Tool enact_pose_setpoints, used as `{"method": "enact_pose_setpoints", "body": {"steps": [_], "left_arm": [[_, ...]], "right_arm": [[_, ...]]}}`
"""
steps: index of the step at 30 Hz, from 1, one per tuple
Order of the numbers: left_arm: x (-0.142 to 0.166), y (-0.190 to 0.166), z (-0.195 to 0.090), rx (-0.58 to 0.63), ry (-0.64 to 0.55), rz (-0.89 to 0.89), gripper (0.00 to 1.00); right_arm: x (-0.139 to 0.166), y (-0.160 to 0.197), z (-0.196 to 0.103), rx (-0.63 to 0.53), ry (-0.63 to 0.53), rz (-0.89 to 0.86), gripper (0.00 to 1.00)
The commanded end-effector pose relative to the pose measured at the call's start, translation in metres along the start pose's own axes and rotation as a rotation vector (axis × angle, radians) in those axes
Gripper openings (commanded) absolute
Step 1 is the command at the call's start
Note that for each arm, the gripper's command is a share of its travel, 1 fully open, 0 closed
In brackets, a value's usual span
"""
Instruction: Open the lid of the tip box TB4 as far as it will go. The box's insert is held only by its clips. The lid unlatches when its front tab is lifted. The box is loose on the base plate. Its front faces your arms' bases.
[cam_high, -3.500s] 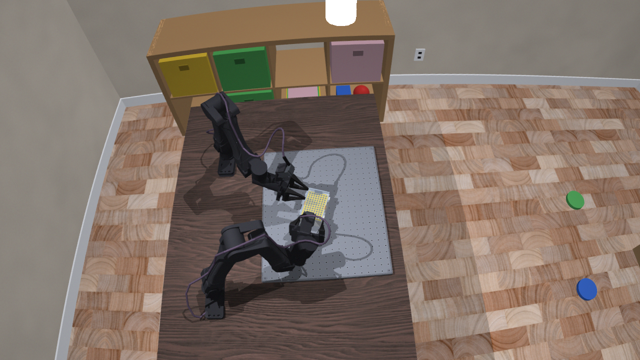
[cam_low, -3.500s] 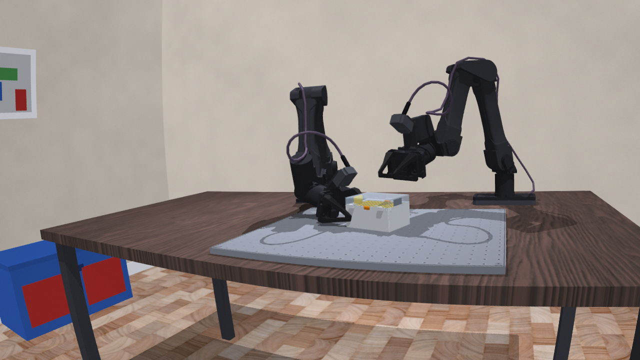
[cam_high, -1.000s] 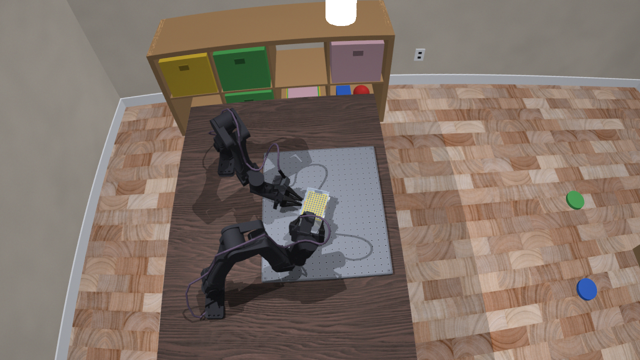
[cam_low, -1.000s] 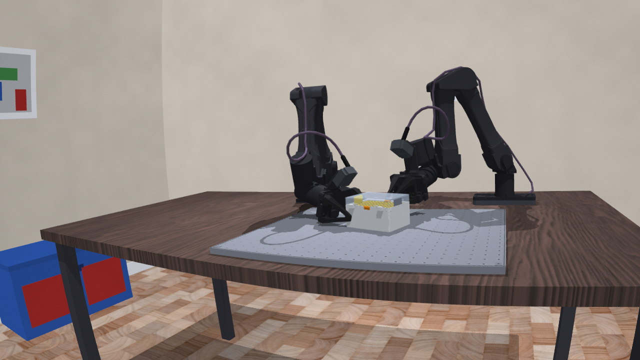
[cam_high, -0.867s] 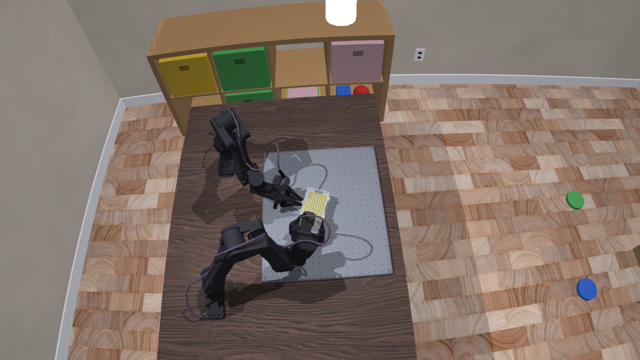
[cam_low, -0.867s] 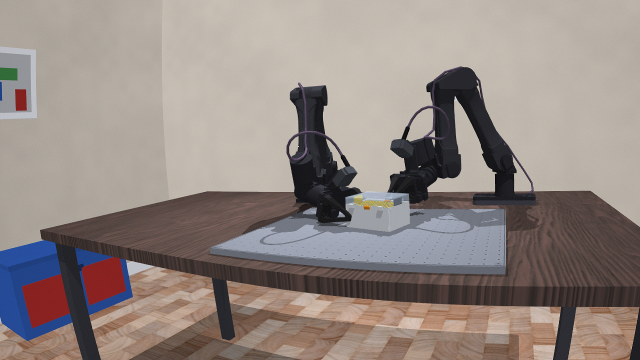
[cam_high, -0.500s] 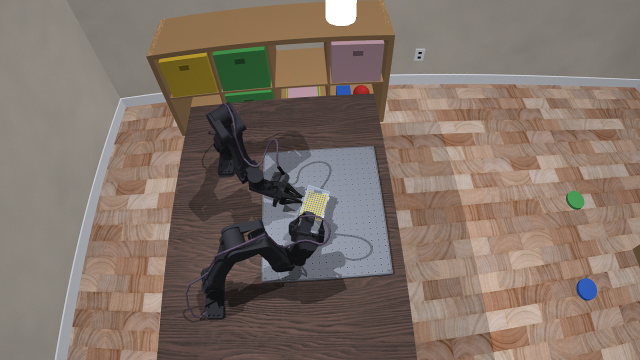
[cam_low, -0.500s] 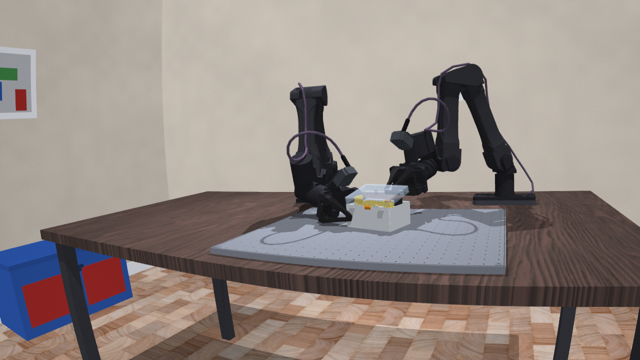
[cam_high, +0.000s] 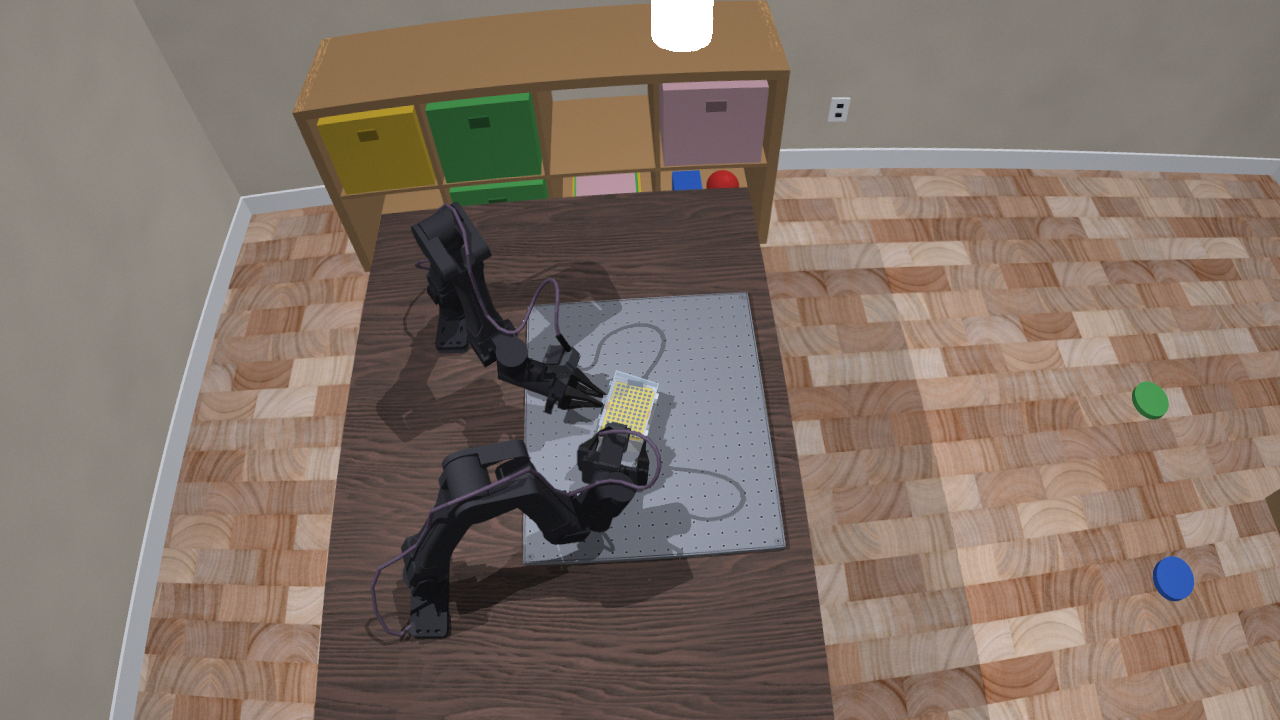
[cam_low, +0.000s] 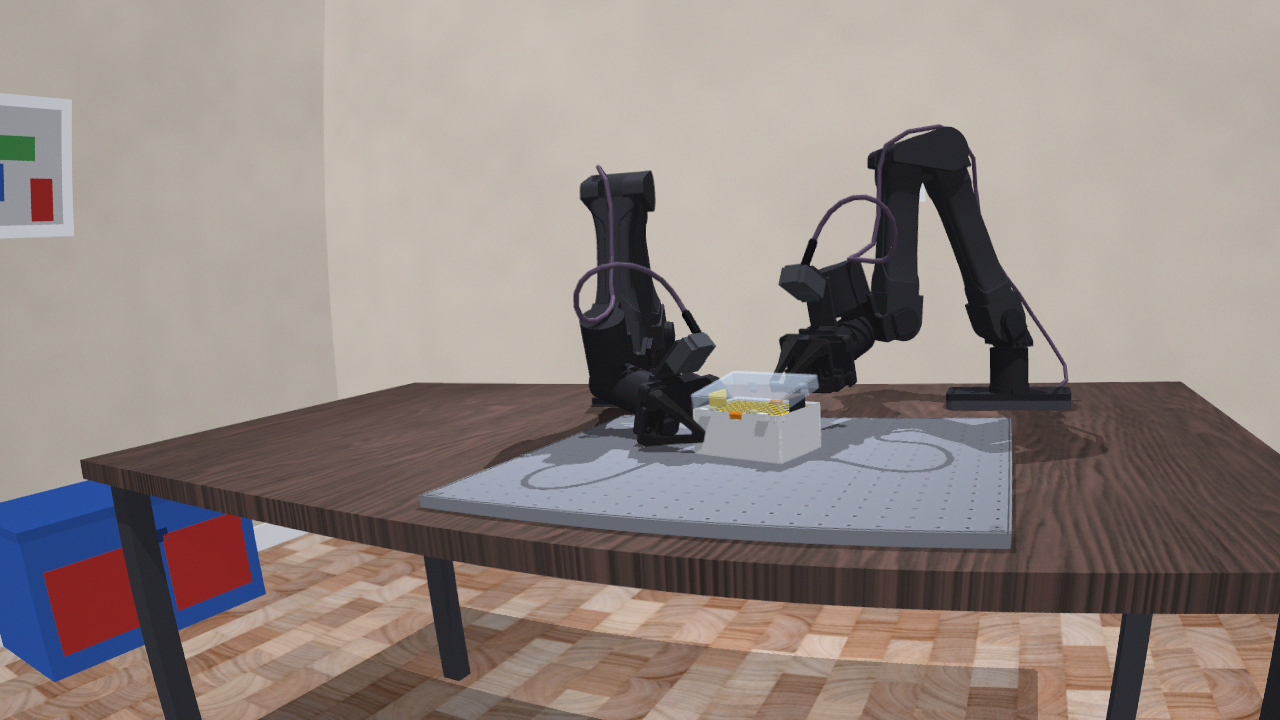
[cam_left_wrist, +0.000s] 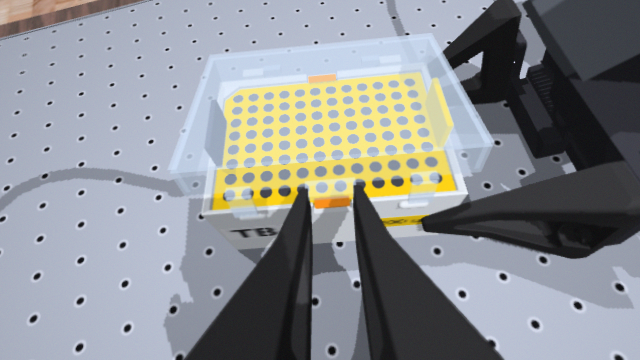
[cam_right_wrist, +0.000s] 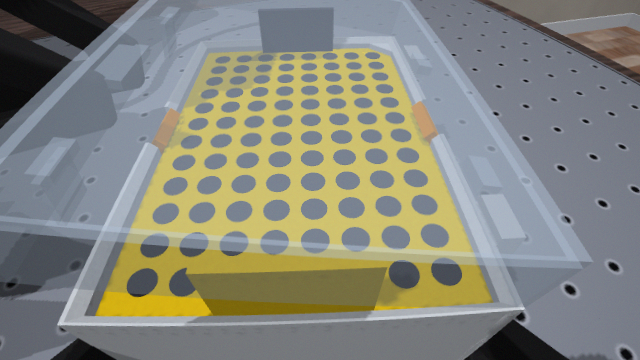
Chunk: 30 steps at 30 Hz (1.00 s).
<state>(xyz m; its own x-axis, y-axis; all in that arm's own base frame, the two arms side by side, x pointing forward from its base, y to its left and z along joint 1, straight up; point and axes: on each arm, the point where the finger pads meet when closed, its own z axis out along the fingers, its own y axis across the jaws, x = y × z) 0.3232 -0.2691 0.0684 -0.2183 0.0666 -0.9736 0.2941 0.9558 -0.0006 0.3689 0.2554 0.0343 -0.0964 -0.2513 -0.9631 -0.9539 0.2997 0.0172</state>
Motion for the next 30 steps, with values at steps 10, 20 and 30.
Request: {"method": "enact_pose_setpoints", "body": {"steps": [10,20,30], "left_arm": [[-0.038,0.0,0.006,-0.008,0.223,-0.029,0.12],[-0.052,0.002,0.009,-0.01,0.395,-0.032,0.12],[-0.067,0.004,0.019,-0.014,0.659,-0.032,0.12]], "right_arm": [[-0.01,-0.004,0.0,0.009,-0.018,-0.027,0.83],[-0.01,-0.004,0.0,0.009,-0.018,-0.027,0.83],[-0.01,-0.004,0.0,0.009,-0.018,-0.027,0.83]]}}
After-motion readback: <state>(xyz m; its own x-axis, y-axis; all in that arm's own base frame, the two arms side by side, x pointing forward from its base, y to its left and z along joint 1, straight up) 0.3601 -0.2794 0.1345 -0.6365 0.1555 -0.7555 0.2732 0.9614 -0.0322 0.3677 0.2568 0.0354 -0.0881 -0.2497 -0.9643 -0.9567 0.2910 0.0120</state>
